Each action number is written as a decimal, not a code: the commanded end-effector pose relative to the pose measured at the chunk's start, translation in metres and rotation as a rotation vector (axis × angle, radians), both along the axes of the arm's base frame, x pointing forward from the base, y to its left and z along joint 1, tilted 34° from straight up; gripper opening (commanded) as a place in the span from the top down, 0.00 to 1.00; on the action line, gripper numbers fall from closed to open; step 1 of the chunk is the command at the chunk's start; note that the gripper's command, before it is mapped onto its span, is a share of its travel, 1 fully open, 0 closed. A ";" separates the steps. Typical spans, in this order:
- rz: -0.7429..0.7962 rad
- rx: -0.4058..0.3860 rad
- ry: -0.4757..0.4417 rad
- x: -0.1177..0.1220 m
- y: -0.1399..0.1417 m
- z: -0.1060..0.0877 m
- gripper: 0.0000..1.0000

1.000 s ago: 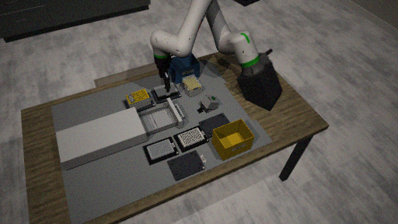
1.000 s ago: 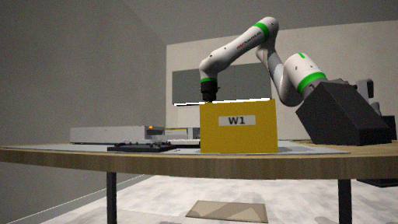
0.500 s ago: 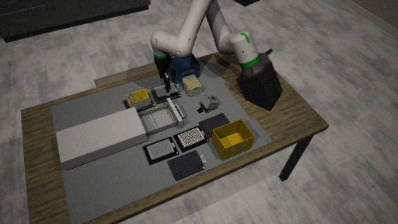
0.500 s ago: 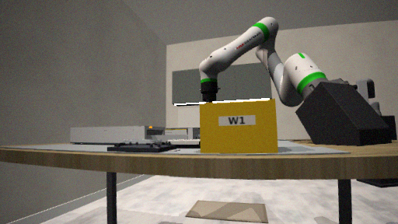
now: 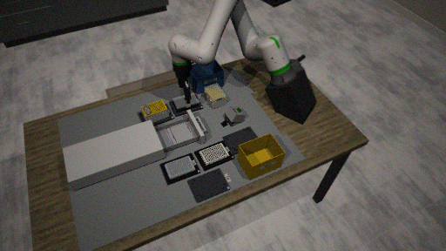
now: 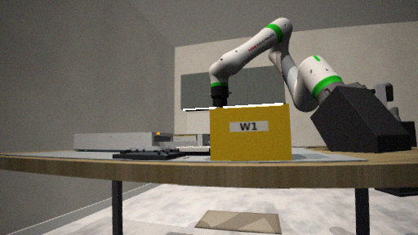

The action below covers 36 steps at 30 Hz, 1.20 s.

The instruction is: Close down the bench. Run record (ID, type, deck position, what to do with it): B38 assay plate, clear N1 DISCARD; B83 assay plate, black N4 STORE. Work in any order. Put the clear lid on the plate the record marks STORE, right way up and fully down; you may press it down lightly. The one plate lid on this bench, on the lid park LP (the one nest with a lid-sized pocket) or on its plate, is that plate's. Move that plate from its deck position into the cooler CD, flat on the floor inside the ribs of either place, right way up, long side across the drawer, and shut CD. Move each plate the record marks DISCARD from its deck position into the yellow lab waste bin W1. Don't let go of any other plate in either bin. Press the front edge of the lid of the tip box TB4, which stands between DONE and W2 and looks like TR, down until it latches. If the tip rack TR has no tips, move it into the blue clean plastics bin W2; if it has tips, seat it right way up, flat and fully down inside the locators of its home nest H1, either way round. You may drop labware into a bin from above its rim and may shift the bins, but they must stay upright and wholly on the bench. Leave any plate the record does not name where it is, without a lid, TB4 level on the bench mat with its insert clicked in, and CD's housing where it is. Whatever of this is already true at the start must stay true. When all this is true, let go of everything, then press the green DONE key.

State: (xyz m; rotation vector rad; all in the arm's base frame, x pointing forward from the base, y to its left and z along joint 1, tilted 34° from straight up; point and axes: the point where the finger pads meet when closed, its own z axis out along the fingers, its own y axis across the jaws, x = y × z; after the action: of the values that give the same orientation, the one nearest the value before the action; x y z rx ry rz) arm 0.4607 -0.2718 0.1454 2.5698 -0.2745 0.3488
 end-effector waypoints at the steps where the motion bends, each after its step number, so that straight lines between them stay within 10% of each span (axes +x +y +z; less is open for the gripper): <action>1: 0.000 0.000 0.000 0.000 0.000 0.000 1.00; 36: 0.000 0.000 0.000 0.001 -0.002 -0.003 1.00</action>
State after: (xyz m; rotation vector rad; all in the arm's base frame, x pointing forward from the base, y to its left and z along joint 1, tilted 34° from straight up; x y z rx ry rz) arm 0.4614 -0.2736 0.1425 2.5698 -0.2745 0.3488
